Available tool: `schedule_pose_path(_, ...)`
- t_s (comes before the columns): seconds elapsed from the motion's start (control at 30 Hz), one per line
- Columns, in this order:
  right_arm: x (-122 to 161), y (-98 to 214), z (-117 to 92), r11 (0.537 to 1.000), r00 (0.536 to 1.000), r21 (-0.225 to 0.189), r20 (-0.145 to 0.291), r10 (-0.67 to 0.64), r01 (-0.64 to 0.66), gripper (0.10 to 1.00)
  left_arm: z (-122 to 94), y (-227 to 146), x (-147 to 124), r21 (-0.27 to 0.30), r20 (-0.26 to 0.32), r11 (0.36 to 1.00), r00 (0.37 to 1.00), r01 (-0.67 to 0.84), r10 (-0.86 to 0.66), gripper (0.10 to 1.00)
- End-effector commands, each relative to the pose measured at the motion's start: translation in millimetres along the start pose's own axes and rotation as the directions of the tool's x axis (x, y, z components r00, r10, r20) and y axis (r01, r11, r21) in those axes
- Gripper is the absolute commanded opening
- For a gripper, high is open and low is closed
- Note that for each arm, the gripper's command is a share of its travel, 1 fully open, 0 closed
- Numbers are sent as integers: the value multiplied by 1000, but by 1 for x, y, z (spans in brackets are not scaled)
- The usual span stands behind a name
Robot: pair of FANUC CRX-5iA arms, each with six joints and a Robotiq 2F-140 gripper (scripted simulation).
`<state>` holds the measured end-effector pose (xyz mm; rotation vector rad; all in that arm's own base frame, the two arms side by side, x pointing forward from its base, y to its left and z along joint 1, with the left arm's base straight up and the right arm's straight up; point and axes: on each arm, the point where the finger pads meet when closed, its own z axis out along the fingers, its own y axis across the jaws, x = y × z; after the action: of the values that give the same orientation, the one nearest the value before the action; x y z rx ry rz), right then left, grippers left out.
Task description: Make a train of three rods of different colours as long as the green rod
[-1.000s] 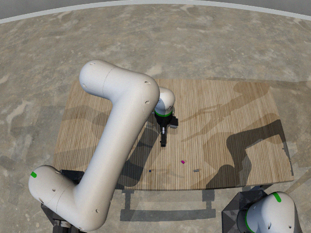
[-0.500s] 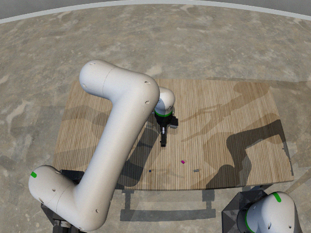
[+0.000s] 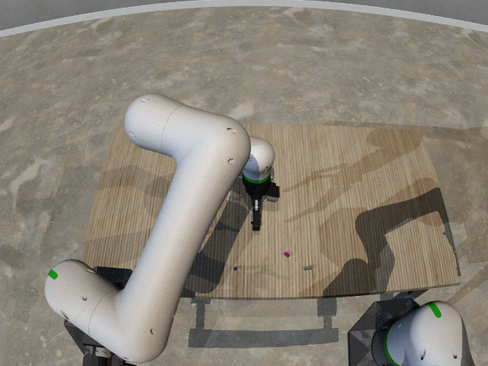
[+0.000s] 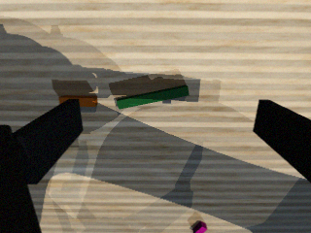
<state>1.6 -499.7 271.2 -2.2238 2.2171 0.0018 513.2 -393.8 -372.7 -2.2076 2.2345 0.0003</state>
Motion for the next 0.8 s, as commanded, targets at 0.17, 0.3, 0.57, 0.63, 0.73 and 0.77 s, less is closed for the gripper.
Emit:
schedule_pose_path(0.17, 0, 0, -1, 1000, 1000, 0, -2, 0, 0, 1000, -1, -1, 1, 2, -1, 1000, 1000, 3, -3, 1000)
schedule_pose_path(0.3, 0, 0, -1, 1000, 1000, 0, -2, 0, 0, 1000, -1, -3, 1, 2, -1, 998, 998, 59, -59, 1000)
schedule_pose_path(0.57, 0, 0, -1, 1000, 1000, 0, -2, 0, 0, 1000, -1, -11, 1, 1, -2, 961, 961, 276, -276, 1000)
schedule_pose_path(0.63, 0, 0, -1, 1000, 1000, 0, -2, 0, 0, 1000, -1, -14, 1, 1, -2, 943, 943, 334, -334, 1000)
schedule_pose_path(0.73, 0, 0, -1, 1000, 1000, 0, -2, 0, 0, 1000, -1, -17, 2, 1, -2, 909, 909, 418, -418, 1000)
schedule_pose_path(0.77, 0, 0, -1, 1000, 1000, 0, -2, 0, 0, 1000, -1, -18, 2, 1, -2, 896, 896, 445, -445, 1000)
